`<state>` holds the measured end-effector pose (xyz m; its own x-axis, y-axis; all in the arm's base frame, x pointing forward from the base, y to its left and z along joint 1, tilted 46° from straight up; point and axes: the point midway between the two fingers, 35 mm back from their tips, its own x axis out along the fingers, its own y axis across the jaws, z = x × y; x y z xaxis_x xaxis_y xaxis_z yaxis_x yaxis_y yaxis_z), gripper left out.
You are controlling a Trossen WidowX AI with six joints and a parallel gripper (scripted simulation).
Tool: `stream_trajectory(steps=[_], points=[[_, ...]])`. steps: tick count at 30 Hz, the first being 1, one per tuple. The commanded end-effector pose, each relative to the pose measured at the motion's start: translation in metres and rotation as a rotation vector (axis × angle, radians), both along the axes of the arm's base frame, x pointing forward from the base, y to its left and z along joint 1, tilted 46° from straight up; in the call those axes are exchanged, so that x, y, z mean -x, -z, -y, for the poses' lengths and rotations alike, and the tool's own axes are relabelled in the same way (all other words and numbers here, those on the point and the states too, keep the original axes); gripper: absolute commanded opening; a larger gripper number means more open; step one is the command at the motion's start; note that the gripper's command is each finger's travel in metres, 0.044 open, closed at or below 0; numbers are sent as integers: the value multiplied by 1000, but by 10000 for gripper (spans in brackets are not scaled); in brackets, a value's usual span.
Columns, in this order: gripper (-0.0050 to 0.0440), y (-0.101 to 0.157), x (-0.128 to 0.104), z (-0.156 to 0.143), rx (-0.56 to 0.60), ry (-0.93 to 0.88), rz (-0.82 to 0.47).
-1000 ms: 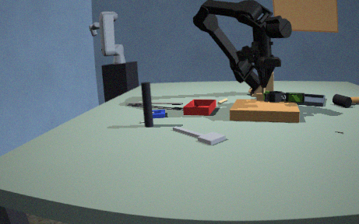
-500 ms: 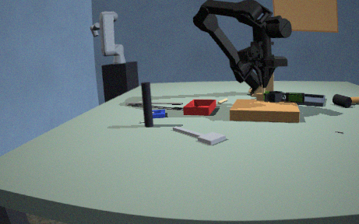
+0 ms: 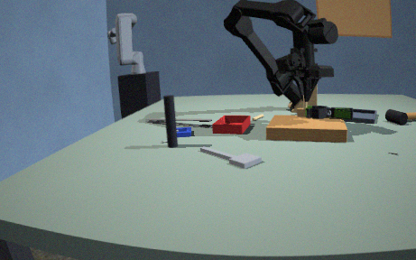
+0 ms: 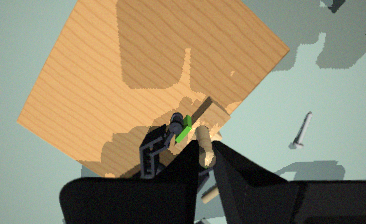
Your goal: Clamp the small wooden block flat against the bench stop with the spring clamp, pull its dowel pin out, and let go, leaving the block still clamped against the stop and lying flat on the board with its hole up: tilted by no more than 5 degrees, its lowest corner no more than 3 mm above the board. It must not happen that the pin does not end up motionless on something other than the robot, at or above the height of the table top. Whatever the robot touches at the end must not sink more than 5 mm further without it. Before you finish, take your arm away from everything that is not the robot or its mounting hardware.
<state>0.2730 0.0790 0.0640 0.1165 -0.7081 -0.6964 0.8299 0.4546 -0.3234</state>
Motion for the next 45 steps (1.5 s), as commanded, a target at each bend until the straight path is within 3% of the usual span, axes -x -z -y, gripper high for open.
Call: stream_trajectory(steps=[1,12,45], points=[[0,-1,0,-1,-4,22,24],[0,-1,0,-1,-25,144,149],[0,-1,0,-2,-129,767,781]])
